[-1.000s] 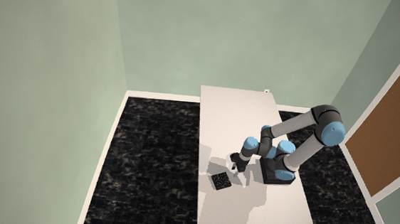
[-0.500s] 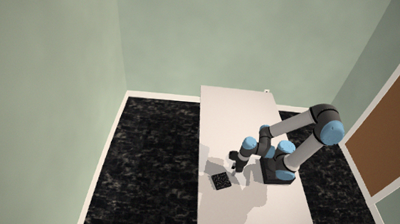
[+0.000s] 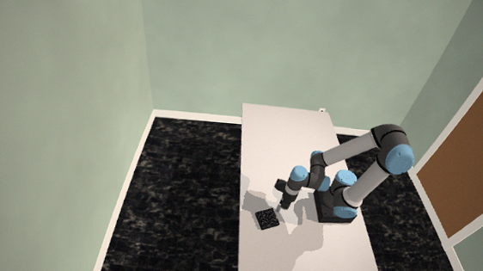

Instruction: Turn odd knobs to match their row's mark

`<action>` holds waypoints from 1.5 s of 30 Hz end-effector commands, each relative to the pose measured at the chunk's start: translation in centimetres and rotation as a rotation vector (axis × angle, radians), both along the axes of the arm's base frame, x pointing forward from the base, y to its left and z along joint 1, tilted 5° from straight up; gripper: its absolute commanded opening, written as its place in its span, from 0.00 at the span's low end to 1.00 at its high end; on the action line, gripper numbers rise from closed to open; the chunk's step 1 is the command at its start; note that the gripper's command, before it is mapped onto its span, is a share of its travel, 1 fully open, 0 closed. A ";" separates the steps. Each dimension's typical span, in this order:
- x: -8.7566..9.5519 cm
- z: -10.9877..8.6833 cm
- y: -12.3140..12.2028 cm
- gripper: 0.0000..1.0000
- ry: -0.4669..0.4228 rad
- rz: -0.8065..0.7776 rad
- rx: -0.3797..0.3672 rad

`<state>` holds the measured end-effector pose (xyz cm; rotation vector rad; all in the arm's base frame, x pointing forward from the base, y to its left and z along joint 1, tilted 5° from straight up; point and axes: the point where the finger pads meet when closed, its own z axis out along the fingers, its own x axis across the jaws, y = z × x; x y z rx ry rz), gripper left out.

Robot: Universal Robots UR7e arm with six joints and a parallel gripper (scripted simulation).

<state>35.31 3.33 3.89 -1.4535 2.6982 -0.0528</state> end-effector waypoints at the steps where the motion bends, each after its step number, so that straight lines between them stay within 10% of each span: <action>1: 0.3 0.2 0.0 1.00 0.004 -0.131 0.001; 45: 1.8 1.1 1.7 1.00 0.005 -1.283 0.097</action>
